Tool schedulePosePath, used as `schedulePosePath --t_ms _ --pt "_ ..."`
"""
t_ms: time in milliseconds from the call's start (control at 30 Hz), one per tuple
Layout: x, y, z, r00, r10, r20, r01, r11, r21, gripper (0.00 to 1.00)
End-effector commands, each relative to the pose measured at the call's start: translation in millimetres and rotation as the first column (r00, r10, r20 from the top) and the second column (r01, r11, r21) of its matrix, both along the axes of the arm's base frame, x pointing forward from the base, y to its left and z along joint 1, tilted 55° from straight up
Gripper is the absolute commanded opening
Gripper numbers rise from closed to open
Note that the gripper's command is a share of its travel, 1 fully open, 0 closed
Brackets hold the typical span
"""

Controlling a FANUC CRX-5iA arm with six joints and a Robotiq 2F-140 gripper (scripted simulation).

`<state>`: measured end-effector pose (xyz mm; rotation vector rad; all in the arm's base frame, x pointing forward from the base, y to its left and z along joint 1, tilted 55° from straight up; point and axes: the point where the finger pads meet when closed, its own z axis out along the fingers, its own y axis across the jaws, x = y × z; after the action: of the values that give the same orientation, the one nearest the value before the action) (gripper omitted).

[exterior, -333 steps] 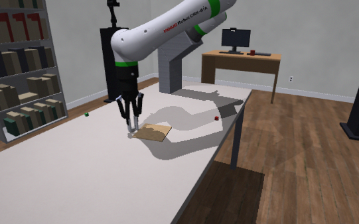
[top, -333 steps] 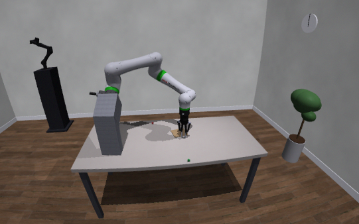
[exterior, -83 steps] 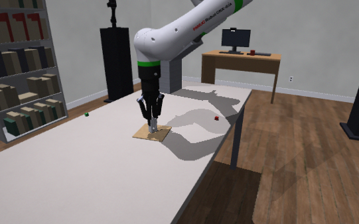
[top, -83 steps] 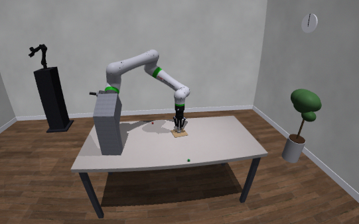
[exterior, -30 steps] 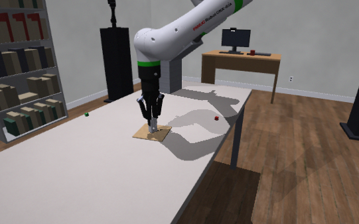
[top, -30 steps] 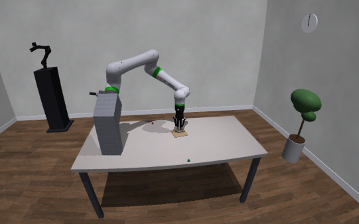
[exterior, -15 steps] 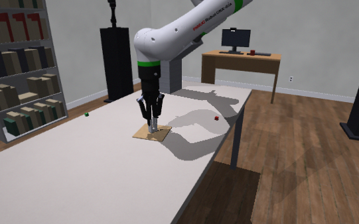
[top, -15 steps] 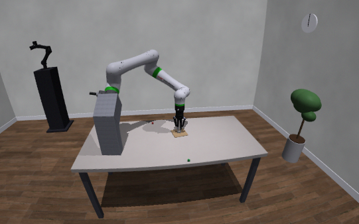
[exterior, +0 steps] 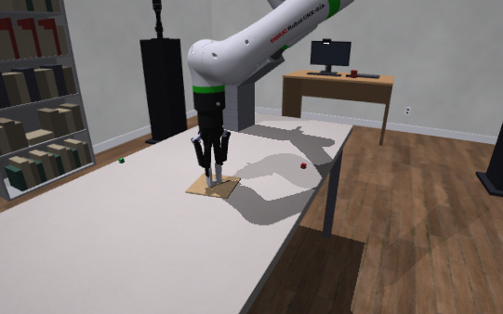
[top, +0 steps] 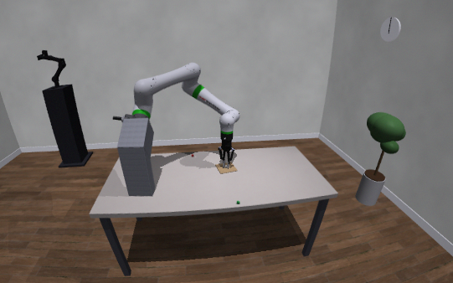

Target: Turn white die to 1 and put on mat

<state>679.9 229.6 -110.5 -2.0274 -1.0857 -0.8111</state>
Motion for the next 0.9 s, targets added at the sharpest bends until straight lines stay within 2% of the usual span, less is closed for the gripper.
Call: schedulePosePath --t_ms 0,333,867 --pt "0.2 -0.3 0.0 1.0 0.0 0.0 0.0 1.0 0.0 0.27" --pt "-1.4 -6.4 4.4 1.0 0.0 0.0 0.0 1.0 0.0 0.27" --pt "-15.7 -63.5 45.0 1.0 0.0 0.0 0.0 1.0 0.0 0.27"
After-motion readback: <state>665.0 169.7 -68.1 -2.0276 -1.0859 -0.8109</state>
